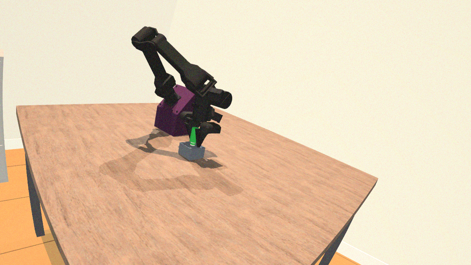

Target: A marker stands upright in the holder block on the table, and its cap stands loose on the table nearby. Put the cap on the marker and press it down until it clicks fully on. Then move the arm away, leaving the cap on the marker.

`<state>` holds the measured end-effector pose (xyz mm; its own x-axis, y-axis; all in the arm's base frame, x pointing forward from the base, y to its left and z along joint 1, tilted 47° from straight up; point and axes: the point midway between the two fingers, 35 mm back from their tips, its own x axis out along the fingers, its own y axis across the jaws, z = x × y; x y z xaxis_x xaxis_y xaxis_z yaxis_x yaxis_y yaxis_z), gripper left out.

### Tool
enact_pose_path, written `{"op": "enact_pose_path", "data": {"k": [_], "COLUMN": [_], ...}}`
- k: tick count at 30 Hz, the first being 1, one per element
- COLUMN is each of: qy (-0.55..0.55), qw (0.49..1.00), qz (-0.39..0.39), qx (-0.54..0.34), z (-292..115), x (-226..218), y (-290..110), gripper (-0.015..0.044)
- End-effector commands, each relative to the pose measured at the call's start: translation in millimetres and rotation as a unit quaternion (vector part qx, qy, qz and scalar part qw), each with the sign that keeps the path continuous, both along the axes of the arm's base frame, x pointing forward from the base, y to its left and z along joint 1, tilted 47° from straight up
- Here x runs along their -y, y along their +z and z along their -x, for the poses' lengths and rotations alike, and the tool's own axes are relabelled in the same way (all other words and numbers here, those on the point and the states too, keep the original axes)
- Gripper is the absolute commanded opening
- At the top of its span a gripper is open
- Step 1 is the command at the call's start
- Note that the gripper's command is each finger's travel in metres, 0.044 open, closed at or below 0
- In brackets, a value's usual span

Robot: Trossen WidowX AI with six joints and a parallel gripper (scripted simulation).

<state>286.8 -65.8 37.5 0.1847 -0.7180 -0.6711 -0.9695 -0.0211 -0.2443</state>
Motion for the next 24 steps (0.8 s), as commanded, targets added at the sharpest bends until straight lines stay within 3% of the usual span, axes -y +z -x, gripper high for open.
{"op": "enact_pose_path", "data": {"k": [1, 7, 10, 15, 20, 24], "qy": [-0.002, -0.002, -0.001, 0.004, 0.004, -0.077], "qw": [1.000, 1.000, 1.000, 1.000, 1.000, 0.994], "qz": [-0.002, -0.002, -0.003, -0.002, -0.002, -0.023], "qx": [-0.008, -0.008, -0.007, -0.003, -0.003, 0.077], "z": [3.0, 3.0, 2.6, 9.6, 10.2, 11.2], "x": [1.0, 1.0, -6.9, -54.4, -56.1, -57.1], "y": [-2.6, -2.6, 3.5, 48.5, 50.4, 53.1], "gripper": [0.0289, 0.0440, 0.0440, 0.0440, 0.0440, 0.0335]}}
